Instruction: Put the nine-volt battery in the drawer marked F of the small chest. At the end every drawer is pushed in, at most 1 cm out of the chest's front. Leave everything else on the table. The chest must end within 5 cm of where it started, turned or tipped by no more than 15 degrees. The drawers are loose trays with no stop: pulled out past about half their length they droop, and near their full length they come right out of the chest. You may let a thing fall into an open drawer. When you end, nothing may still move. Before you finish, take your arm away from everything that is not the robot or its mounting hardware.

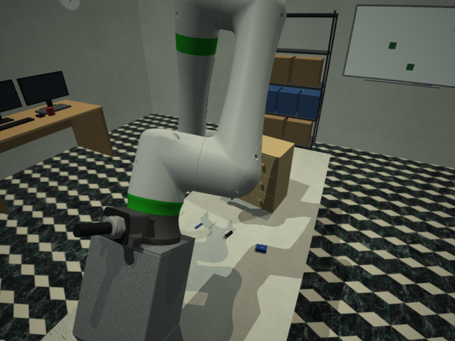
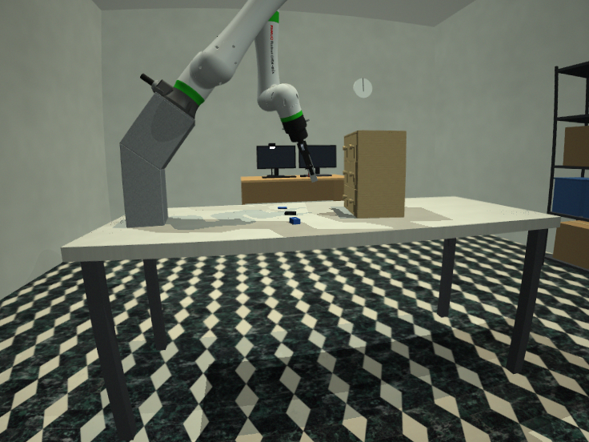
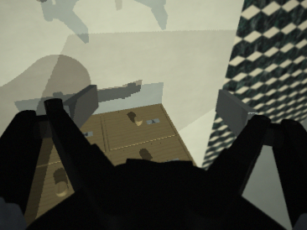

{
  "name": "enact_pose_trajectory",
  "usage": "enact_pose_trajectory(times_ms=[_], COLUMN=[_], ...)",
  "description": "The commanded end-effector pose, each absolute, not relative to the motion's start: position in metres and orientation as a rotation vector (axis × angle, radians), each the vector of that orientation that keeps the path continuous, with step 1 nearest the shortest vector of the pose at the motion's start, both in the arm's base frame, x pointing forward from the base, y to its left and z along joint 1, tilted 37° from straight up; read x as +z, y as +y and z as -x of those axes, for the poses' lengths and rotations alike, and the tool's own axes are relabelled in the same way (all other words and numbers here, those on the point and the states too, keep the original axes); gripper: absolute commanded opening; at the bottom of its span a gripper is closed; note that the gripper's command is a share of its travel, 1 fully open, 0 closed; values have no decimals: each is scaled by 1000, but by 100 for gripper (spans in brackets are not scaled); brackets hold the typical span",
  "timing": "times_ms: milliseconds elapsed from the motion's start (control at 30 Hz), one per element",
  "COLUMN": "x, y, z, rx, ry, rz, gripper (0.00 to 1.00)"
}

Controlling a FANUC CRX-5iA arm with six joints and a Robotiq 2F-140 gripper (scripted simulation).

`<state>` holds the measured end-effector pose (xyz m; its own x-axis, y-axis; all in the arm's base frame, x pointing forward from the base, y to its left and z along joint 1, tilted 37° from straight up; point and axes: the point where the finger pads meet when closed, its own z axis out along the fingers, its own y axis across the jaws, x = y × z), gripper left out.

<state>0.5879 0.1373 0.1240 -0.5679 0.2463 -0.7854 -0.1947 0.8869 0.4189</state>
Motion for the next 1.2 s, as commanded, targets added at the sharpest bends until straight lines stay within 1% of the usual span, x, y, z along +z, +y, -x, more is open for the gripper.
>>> enact_pose_trajectory(times_ms=[0,33,100,200,233,367,433,767,1167], x=[120,120,120,120,121,123,123,115,72], y=[96,96,69,69,58,37,36,37,43], z=[-621,-621,-620,-620,-619,-614,-614,-620,-651], rx=[414,401,345,326,256,152,108,108,108], ry=[1873,1852,1823,1802,1744,1678,1640,1640,1640], rz=[-114,-119,-126,-132,-149,-167,-180,-180,-180], gripper=[100,100,100,100,100,100,100,100,100])
